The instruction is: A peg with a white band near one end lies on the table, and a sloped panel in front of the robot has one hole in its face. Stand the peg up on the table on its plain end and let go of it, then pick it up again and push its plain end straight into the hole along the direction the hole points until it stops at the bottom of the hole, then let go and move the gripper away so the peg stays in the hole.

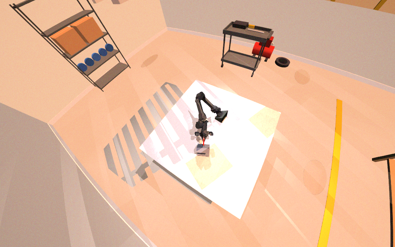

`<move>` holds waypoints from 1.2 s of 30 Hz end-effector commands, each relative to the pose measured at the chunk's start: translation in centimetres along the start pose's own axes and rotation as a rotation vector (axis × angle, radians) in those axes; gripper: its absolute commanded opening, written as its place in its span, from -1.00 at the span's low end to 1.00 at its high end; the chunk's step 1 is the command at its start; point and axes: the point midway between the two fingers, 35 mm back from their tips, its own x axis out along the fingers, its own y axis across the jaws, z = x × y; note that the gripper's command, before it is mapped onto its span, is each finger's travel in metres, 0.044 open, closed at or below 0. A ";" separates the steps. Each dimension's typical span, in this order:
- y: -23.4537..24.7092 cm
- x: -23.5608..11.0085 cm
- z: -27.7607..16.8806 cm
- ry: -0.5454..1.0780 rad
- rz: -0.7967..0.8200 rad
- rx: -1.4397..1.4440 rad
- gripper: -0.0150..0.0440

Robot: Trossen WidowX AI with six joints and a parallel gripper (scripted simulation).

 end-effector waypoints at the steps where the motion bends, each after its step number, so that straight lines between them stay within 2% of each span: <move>1: -0.1 -0.1 0.1 -0.004 -0.001 0.000 -0.49; 36: -0.2 0.6 0.4 -0.002 -0.002 0.001 -0.49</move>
